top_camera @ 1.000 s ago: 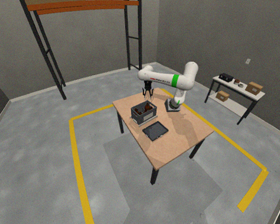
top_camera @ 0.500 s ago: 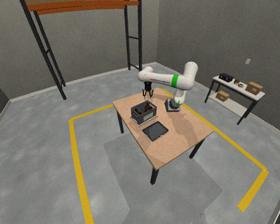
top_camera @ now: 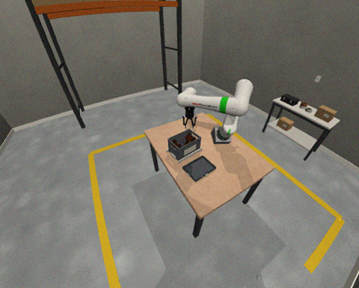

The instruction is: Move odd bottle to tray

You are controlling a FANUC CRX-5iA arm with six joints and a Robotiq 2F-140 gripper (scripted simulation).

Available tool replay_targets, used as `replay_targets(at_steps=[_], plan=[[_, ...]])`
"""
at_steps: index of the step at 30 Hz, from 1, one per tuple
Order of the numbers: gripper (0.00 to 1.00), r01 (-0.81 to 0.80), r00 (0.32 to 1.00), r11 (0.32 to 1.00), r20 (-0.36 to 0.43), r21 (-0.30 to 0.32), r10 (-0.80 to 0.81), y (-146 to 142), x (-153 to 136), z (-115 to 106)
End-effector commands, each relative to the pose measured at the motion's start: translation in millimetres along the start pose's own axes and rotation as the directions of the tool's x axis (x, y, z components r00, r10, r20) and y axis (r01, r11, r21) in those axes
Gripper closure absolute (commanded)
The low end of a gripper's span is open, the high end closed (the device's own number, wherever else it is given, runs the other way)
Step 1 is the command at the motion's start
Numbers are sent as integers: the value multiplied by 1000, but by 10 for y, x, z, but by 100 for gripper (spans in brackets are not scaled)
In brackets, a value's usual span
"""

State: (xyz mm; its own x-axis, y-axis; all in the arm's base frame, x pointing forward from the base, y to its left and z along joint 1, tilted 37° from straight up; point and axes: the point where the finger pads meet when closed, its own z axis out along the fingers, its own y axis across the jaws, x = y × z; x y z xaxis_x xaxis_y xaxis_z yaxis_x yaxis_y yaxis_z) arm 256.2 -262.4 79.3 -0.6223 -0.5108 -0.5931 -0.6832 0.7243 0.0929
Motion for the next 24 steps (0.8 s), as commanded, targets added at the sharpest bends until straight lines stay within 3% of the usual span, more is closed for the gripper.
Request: replay_targets(at_steps=[1,24], plan=[[56,0,1000,1000,-1,1,0,-4,3,23],[56,0,1000,1000,-1,1,0,-5,3,115]])
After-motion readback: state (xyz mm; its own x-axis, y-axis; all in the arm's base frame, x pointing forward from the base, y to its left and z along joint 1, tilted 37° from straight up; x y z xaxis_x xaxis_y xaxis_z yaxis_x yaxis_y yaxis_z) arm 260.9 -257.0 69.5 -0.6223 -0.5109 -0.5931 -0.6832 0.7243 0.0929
